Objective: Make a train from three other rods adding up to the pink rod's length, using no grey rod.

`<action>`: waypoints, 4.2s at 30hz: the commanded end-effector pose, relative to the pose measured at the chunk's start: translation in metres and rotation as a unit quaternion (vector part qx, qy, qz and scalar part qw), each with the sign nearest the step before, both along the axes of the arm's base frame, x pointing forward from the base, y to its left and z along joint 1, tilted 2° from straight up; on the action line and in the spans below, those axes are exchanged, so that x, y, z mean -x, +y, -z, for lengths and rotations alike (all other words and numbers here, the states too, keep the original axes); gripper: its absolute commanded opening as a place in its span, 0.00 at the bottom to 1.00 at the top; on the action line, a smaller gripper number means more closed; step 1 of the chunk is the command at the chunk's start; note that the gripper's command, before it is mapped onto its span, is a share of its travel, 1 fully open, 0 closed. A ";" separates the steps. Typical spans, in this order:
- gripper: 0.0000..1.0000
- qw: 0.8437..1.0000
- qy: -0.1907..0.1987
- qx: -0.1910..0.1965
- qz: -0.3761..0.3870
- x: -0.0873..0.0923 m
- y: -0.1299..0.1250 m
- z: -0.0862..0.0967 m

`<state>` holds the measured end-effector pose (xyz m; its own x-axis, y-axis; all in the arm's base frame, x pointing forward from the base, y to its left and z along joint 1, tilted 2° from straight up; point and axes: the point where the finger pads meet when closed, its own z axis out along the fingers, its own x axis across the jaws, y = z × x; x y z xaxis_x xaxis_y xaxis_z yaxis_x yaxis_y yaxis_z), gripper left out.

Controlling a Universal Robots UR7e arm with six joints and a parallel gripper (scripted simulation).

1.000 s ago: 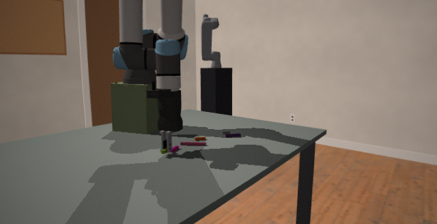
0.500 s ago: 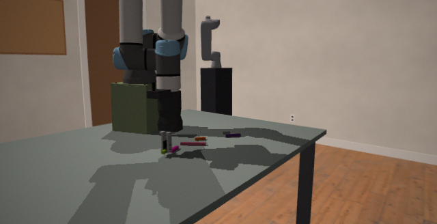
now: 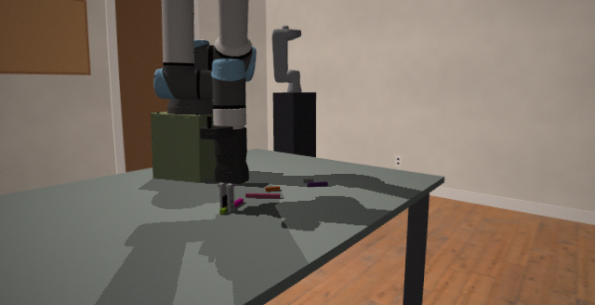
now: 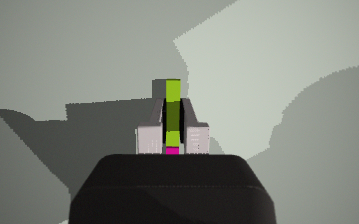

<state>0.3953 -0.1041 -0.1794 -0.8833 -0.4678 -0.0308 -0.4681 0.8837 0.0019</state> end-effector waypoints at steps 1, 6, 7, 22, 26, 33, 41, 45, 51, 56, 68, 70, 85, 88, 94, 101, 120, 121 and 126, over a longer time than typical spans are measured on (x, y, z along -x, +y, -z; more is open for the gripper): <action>0.24 1.000 -0.001 0.000 0.000 0.000 0.000 0.000; 0.24 1.000 -0.001 0.000 0.000 0.000 0.000 0.000; 0.24 1.000 -0.001 0.000 0.000 0.000 0.000 0.000; 0.24 1.000 -0.001 0.000 0.000 0.000 0.000 0.000; 0.24 1.000 -0.001 0.000 0.000 0.000 0.000 0.000; 0.24 1.000 -0.001 0.000 0.000 0.000 0.000 0.000; 0.36 1.000 -0.001 0.000 0.000 0.000 0.000 0.000; 0.42 1.000 -0.001 0.000 0.000 0.000 0.000 0.000; 0.54 1.000 -0.001 0.000 0.000 0.000 0.000 0.000; 0.54 1.000 -0.001 0.000 0.000 0.000 0.000 0.000; 0.54 1.000 -0.001 0.000 0.000 0.000 0.000 -0.002; 0.54 1.000 -0.001 0.000 0.000 0.000 0.000 -0.005; 0.54 1.000 -0.001 0.000 0.000 0.001 -0.001 -0.045; 0.54 1.000 -0.001 0.000 0.000 0.001 -0.001 -0.056; 0.54 1.000 -0.001 0.000 0.000 0.002 -0.001 -0.075; 0.54 1.000 -0.001 0.000 0.000 0.002 -0.002 -0.085; 1.00 1.000 -0.001 0.000 0.000 0.002 -0.002 -0.090; 1.00 1.000 -0.001 0.000 0.000 0.002 -0.002 -0.090; 1.00 1.000 -0.001 0.000 0.000 0.002 -0.002 -0.090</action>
